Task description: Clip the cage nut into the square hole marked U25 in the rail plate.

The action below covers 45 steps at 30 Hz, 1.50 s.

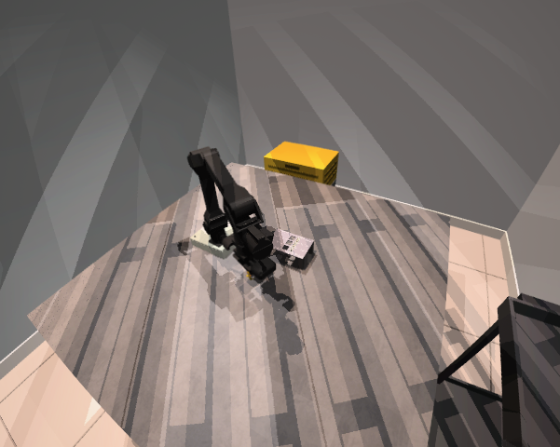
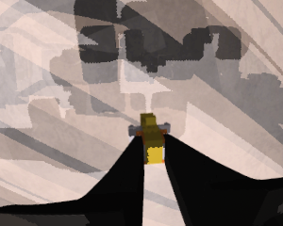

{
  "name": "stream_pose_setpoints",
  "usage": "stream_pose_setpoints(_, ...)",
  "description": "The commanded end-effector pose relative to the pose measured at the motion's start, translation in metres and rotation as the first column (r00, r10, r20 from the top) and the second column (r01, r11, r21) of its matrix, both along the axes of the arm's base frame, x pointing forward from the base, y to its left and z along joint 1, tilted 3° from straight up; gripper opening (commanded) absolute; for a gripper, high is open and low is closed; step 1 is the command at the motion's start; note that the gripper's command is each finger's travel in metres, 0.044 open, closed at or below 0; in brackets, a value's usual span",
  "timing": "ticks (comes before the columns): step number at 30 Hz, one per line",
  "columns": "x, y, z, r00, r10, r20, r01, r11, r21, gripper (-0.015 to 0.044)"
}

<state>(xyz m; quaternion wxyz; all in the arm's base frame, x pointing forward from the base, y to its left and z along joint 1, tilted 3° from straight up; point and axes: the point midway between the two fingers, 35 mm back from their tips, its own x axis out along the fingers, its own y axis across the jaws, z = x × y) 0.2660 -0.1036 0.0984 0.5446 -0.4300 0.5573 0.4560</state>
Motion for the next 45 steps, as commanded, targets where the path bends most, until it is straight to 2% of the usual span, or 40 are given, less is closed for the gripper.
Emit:
stream_pose_setpoints(1, 0.002, 0.000, 0.012, 1.000, 0.003, 0.009, -0.003, 1.000, -0.001, 0.0035)
stream_pose_setpoints(5, 0.001, 0.002, 0.012, 1.000, -0.012, 0.009, 0.012, 1.000, -0.001, 0.0035)
stream_pose_setpoints(22, 0.015, 0.060, 0.014, 0.926, -0.377, 0.007, 0.377, 0.926, -0.008, 0.0035)
stream_pose_setpoints(34, 0.017, 0.103, 0.015, 0.794, -0.607, 0.005, 0.607, 0.794, -0.013, 0.0035)
stream_pose_setpoints(45, 0.013, 0.142, 0.016, 0.626, -0.780, 0.003, 0.780, 0.626, -0.019, 0.0035)
